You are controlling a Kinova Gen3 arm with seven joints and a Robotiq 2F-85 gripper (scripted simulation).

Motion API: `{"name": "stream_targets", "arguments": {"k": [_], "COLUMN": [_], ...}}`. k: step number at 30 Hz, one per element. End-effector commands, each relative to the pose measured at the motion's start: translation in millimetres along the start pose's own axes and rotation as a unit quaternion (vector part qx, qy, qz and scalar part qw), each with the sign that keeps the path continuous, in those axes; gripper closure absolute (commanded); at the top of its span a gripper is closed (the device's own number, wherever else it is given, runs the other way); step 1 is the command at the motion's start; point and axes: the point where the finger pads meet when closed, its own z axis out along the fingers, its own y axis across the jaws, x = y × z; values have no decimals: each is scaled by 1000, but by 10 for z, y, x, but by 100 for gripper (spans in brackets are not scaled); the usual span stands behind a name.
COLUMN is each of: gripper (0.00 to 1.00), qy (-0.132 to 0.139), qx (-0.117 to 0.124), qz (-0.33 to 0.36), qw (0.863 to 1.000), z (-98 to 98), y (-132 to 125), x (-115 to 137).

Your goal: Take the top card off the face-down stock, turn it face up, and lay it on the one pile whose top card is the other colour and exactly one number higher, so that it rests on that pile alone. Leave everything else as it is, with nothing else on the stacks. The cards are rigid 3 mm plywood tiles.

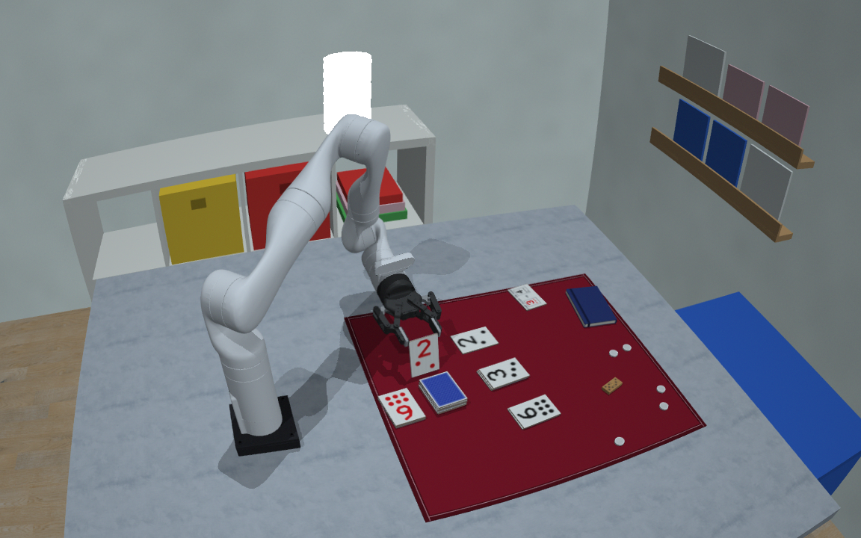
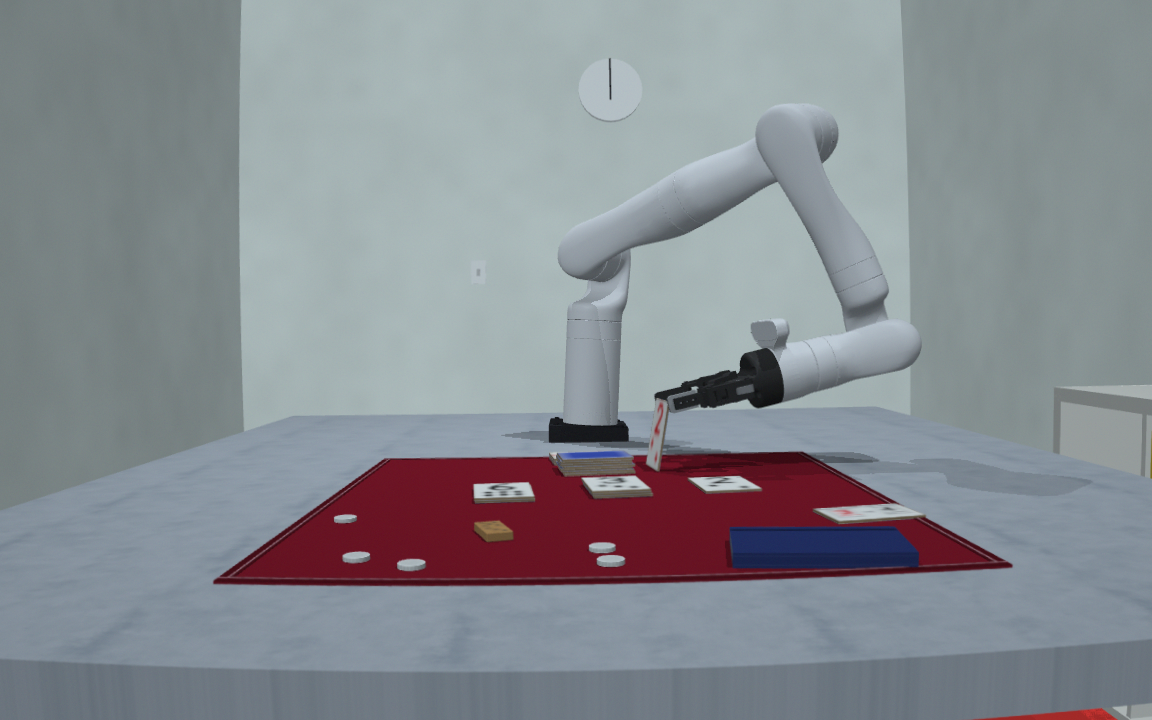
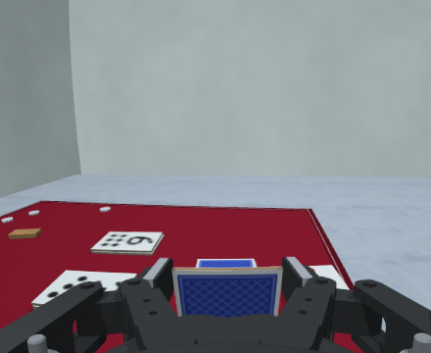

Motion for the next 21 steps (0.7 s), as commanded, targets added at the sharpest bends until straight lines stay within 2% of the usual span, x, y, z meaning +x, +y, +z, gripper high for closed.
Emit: {"name": "stream_targets", "arguments": {"k": [1, 21], "gripper": [29, 29], "qy": [0, 0], "qx": [0, 0], "qz": [1, 1], "qw": [1000, 1000], "z": [-4, -56], "y": [-3, -3], "x": [6, -17]}}
